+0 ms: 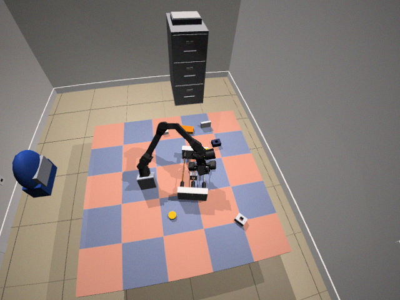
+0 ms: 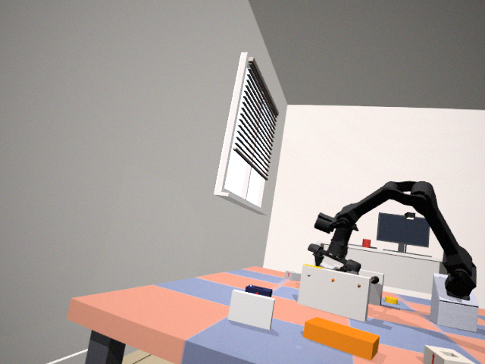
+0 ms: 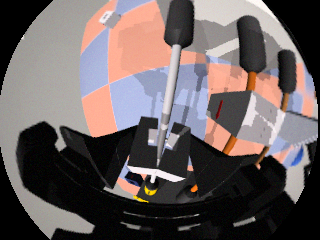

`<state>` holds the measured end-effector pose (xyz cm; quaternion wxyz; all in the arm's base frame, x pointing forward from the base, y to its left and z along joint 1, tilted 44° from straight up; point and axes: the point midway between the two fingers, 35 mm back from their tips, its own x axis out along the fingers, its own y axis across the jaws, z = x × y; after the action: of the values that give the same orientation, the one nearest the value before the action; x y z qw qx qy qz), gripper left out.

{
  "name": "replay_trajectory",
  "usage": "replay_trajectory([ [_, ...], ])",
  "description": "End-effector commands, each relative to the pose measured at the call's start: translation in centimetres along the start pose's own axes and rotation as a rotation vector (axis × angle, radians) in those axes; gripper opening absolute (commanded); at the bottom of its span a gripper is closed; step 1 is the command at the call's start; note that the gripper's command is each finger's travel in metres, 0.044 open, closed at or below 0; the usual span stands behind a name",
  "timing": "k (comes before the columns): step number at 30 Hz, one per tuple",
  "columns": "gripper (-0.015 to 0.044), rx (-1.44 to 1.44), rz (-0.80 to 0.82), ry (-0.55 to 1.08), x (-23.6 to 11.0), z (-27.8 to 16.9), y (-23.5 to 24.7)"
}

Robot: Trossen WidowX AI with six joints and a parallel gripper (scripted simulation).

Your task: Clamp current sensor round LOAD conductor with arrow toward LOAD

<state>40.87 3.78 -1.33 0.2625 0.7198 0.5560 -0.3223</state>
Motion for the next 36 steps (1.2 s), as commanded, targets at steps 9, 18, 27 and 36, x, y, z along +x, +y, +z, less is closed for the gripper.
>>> replay_trajectory([
  [9,0.0,0.001,0.025,0.0,0.1,0.0,0.34],
  [18,0.0,0.001,0.037,0.0,0.15,-0.01,0.49],
  [27,0.0,0.001,0.037,0.0,0.15,-0.01,0.49],
  [36,0.0,0.001,0.037,0.0,0.15,-0.01,0.49],
])
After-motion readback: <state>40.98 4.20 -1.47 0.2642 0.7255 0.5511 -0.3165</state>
